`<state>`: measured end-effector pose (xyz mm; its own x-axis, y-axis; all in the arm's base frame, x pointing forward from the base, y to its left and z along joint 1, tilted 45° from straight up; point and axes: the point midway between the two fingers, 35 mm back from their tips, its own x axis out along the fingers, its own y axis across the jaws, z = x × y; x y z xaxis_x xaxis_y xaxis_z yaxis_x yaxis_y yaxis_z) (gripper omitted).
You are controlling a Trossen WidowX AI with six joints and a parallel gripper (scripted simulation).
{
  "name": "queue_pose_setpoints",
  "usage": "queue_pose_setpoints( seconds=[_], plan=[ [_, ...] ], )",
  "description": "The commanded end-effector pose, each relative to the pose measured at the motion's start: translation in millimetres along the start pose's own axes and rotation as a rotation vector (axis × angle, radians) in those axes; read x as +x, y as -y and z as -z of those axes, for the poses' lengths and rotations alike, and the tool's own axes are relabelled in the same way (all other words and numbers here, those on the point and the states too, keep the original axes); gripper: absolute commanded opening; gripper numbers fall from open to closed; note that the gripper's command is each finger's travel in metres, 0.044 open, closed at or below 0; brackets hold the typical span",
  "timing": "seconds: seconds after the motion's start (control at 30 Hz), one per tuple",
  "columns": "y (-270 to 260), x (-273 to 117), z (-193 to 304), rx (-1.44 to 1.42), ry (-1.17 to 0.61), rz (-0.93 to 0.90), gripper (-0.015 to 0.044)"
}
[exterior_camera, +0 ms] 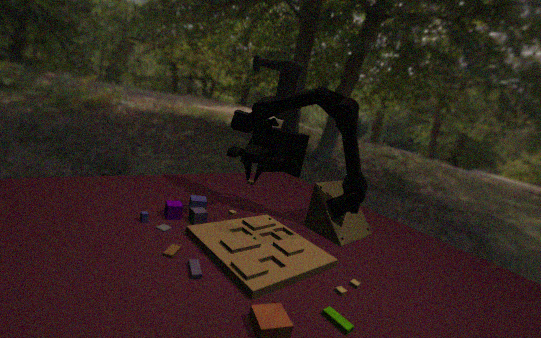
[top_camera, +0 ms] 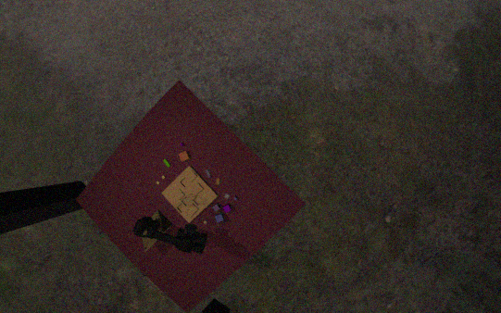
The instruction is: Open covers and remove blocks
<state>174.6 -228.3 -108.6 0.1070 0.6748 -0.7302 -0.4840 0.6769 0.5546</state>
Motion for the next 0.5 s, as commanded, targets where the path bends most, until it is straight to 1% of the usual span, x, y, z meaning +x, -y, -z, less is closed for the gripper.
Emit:
queue_pose_setpoints(
  seconds=[0.0,0.47],
  plan=[
    [-1.9,4.5,12.7,-0.003,0.000,-0.012,0.0080],
    [0.1,22.1,14.4,-0.004,0.001,-0.012,0.0080]
  ],
)
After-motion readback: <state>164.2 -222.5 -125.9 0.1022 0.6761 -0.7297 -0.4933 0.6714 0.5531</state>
